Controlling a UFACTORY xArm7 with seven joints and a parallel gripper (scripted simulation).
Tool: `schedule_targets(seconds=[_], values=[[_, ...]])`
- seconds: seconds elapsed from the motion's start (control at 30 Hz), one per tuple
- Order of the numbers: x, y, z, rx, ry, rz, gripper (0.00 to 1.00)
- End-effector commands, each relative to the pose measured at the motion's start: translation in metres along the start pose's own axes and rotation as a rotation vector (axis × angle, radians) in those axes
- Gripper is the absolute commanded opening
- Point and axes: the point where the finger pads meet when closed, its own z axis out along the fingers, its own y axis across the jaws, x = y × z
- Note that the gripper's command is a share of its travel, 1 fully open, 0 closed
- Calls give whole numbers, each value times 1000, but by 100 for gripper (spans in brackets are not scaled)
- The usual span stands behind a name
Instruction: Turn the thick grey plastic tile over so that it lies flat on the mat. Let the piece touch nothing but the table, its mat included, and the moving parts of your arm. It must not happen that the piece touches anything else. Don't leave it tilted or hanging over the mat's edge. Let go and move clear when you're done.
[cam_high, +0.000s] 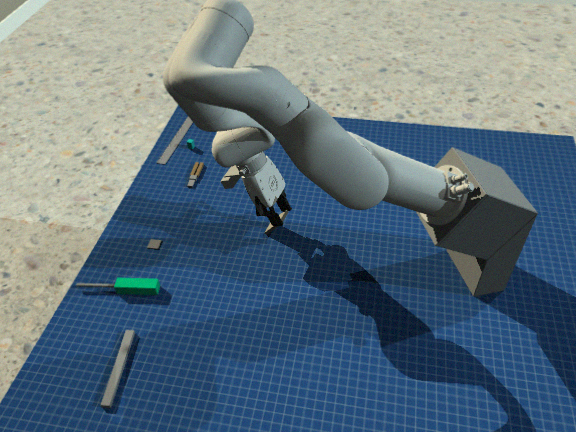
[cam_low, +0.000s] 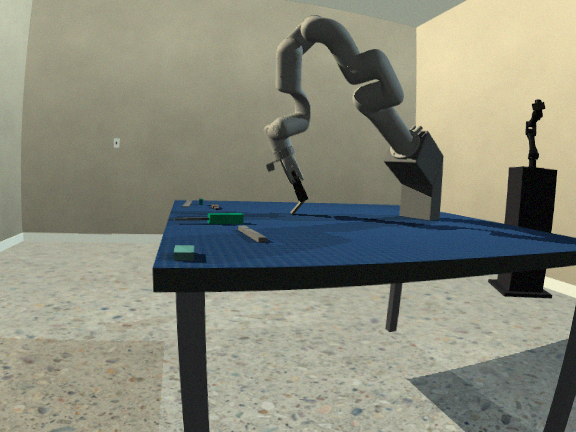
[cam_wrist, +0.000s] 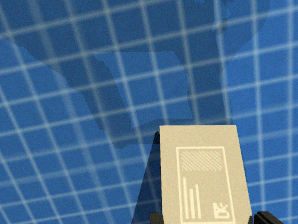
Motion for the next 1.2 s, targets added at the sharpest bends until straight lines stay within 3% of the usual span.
schedule_targets(seconds=[0.0,1.17], values=[[3,1,-5,-1,13,1,57],[22,1,-22,-1,94,1,57]])
